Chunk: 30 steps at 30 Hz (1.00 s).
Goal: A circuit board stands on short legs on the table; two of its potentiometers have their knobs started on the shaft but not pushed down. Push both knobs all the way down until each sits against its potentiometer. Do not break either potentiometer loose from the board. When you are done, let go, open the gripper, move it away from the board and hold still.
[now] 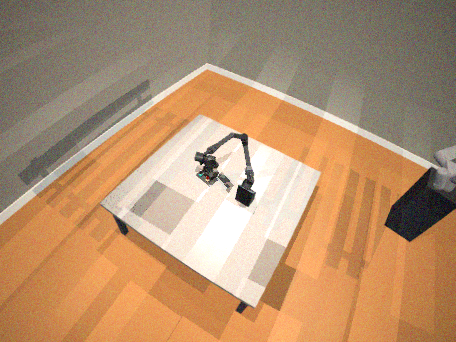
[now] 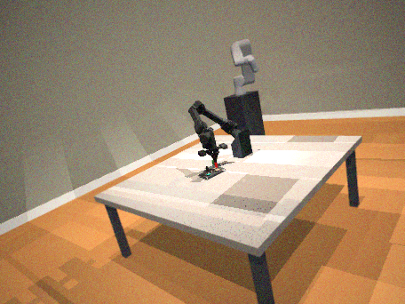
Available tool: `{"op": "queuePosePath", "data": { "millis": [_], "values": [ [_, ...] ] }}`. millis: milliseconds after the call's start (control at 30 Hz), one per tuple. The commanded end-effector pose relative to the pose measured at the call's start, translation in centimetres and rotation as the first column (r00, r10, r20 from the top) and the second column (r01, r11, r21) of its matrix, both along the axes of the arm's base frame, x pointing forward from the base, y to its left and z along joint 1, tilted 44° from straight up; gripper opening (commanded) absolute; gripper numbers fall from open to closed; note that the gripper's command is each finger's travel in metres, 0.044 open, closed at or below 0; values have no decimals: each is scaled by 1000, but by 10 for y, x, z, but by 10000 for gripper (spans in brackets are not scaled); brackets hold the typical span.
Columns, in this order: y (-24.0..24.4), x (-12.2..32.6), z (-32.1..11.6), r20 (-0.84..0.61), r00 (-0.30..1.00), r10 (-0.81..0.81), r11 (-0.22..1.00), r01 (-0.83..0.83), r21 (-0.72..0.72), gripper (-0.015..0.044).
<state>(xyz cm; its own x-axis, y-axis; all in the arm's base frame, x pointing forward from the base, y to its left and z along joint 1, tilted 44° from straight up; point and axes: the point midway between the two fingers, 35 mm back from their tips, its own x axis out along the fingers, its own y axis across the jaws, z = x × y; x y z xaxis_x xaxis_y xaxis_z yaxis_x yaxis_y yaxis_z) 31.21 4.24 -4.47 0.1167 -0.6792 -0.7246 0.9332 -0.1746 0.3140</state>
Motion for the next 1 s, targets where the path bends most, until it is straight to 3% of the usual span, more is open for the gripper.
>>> {"op": "queuePosePath", "data": {
  "millis": [0,967],
  "values": [
    [-2,0,-1,-2,1000,2,1000,-2,-5,0],
    [-7,1,-6,-2,1000,2,1000,-2,-5,0]
  ]
}}
